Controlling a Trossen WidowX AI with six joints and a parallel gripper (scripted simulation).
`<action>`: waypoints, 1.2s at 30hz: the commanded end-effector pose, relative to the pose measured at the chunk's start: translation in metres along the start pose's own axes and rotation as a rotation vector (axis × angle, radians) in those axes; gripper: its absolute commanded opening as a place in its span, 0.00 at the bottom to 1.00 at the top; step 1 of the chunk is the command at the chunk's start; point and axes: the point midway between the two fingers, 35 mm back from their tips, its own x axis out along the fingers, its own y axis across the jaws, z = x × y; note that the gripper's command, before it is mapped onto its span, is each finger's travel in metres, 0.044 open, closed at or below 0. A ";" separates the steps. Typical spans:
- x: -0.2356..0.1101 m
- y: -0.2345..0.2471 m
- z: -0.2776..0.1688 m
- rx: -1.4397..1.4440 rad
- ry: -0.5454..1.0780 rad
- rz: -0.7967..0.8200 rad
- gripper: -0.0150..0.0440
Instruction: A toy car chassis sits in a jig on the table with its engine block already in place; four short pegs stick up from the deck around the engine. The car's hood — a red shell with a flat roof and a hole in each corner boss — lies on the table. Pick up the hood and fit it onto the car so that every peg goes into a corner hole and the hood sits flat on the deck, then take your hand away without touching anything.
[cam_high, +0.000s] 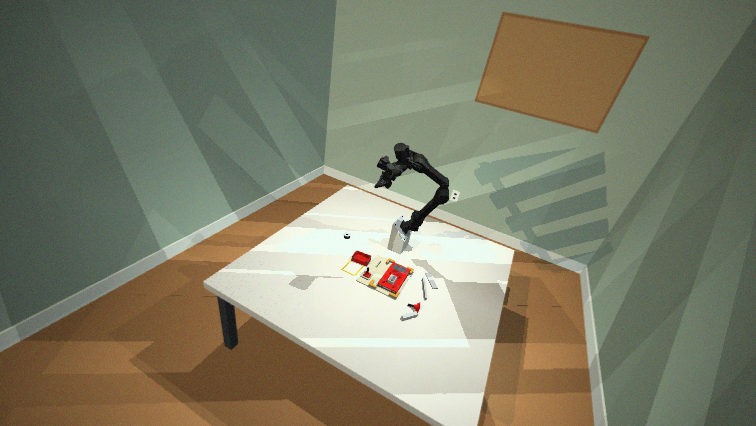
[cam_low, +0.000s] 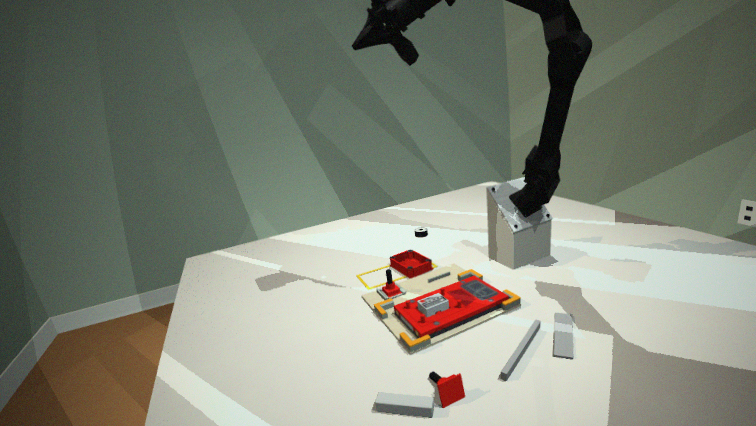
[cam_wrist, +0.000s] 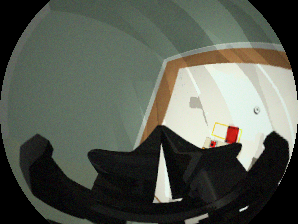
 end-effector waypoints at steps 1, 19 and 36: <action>0.002 -0.002 0.000 0.001 0.003 -0.006 0.30; 0.157 -0.202 -0.055 0.049 0.303 -0.521 1.00; 0.168 -0.353 -0.138 0.040 0.536 -0.907 1.00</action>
